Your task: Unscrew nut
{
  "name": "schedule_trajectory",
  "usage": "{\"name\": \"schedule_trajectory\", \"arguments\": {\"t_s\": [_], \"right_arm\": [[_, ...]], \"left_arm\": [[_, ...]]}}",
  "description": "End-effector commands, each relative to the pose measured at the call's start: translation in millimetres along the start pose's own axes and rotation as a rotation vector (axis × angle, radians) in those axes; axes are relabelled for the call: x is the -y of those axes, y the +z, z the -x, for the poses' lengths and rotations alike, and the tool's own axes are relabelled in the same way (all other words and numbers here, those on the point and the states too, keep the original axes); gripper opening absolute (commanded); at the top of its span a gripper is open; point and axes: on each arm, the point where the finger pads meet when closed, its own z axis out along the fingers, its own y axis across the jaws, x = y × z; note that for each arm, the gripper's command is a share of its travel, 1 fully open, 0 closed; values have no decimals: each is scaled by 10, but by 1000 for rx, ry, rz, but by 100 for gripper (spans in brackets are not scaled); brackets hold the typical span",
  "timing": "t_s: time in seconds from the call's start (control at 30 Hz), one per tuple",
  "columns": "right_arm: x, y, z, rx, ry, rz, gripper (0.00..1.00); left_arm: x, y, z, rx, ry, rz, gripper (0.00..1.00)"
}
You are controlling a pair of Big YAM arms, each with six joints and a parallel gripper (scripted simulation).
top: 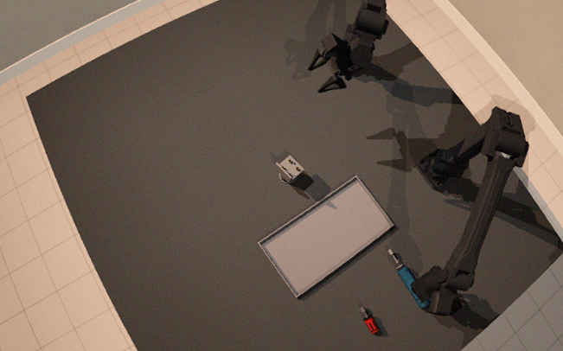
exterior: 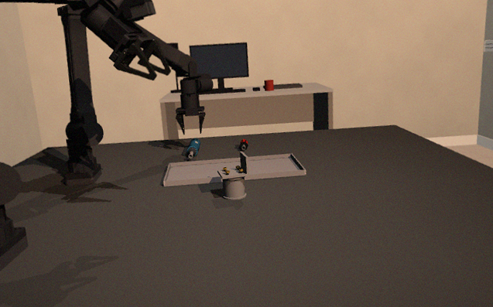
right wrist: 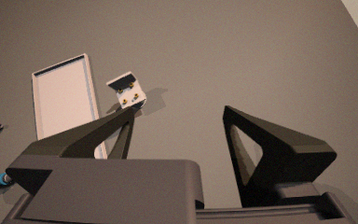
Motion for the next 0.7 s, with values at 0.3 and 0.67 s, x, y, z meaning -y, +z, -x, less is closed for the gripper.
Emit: {"name": "schedule_trajectory", "arguments": {"t_s": [0.3, 0.67], "right_arm": [[246, -238, 99, -35, 62, -34, 86], [603, -782, 285, -62, 142, -42, 86]], "left_arm": [[97, -127, 82, 22, 2, -24, 65], [97, -127, 82, 22, 2, -24, 65]]}}
